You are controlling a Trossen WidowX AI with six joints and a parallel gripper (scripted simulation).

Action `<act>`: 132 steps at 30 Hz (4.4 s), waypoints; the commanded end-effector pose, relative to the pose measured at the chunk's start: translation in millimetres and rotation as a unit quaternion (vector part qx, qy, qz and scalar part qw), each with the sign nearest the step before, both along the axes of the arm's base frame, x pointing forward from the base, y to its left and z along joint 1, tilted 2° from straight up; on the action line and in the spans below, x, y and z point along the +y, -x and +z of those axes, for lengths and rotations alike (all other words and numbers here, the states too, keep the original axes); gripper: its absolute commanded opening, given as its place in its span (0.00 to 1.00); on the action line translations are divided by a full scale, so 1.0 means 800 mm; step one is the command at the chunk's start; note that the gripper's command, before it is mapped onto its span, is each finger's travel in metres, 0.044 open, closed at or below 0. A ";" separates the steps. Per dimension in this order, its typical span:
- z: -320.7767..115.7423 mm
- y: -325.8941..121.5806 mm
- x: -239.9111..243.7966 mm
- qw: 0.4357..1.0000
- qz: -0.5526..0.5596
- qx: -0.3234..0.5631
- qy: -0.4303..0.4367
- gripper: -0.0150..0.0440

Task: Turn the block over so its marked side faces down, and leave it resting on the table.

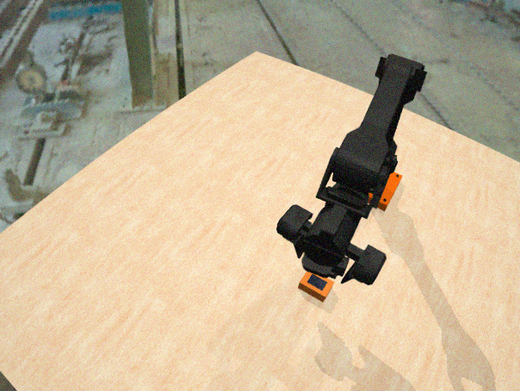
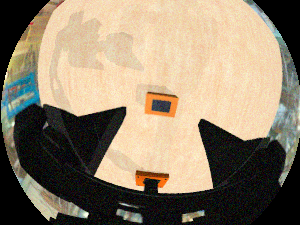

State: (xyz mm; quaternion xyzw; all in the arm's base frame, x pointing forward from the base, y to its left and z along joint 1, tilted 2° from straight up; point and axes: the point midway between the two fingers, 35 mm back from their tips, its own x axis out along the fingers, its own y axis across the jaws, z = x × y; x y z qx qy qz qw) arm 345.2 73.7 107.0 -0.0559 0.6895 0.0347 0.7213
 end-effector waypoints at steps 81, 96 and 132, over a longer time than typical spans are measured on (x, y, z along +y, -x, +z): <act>-0.102 0.012 -0.004 1.000 0.012 0.014 -0.002 0.50; -0.067 0.011 -0.002 1.000 0.013 -0.005 -0.005 0.25; -0.074 0.020 -0.004 0.961 0.019 -0.272 -0.042 0.25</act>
